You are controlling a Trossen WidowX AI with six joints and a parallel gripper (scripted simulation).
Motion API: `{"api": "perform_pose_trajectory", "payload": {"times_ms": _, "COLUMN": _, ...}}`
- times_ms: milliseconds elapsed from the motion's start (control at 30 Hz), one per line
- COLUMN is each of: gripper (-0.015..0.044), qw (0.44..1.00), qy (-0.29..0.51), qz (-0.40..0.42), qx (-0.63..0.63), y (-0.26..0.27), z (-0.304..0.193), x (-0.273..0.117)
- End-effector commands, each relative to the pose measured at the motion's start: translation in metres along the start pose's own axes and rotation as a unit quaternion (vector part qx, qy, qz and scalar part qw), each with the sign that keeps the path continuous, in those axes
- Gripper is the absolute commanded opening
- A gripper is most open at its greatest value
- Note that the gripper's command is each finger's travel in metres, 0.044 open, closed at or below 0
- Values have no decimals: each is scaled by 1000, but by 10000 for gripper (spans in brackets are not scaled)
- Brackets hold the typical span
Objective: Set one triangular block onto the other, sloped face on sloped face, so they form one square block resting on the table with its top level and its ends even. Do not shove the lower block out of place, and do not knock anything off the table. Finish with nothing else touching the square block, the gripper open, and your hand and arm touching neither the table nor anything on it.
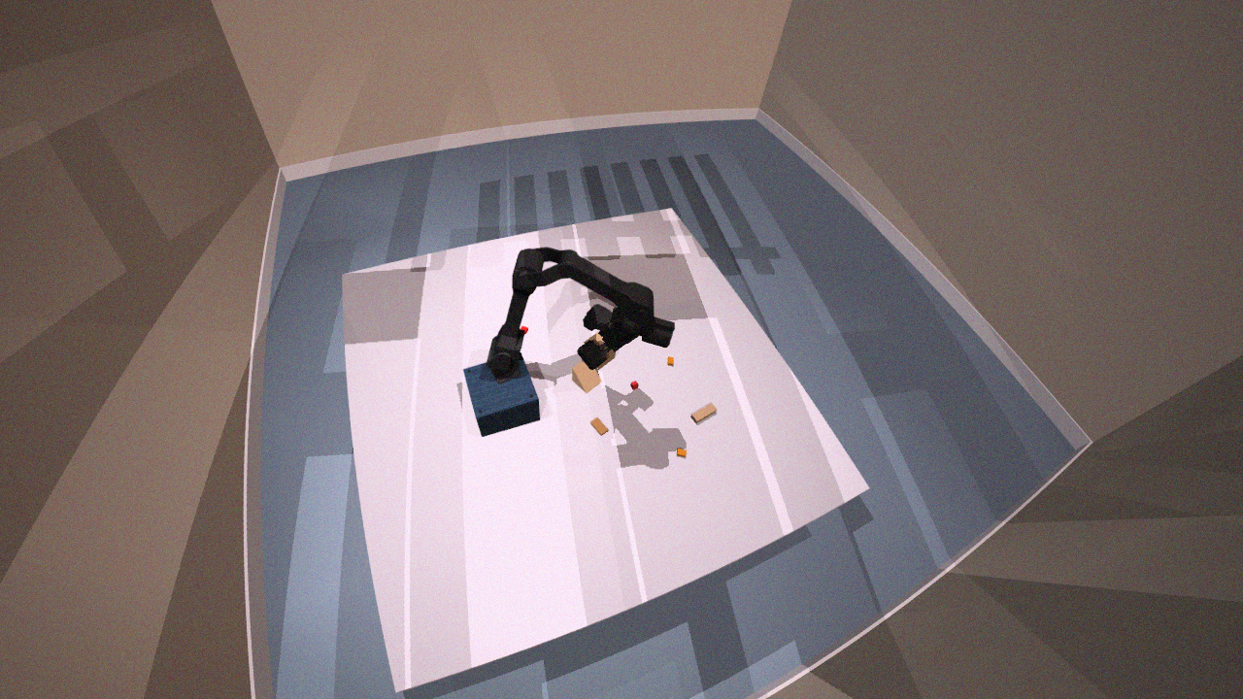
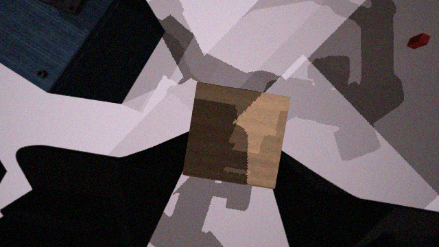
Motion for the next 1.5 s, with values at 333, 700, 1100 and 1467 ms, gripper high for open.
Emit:
{"api": "perform_pose_trajectory", "payload": {"times_ms": 333, "gripper": 0, "qw": 1000, "qy": -5, "qz": 3, "qx": -6, "y": 19, "z": -32, "x": -16}}
{"api": "perform_pose_trajectory", "payload": {"times_ms": 700, "gripper": 0, "qw": 1000, "qy": -6, "qz": 3, "qx": -6, "y": 19, "z": -32, "x": 37}}
{"api": "perform_pose_trajectory", "payload": {"times_ms": 1100, "gripper": 0, "qw": 1000, "qy": -7, "qz": 3, "qx": -6, "y": 21, "z": -30, "x": 77}}
{"api": "perform_pose_trajectory", "payload": {"times_ms": 1467, "gripper": 0, "qw": 1000, "qy": -7, "qz": 2, "qx": -6, "y": 22, "z": -29, "x": 88}}
Point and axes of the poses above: the point midway between the two fingers, 35 mm back from their tips, its own x axis out along the fingers, its own y axis across the jaws, z = x × y, the point moved 6 cm from there along -x, back along the fingers, and after that the axes turned 5 degrees about -x, right-handed, at the moved point
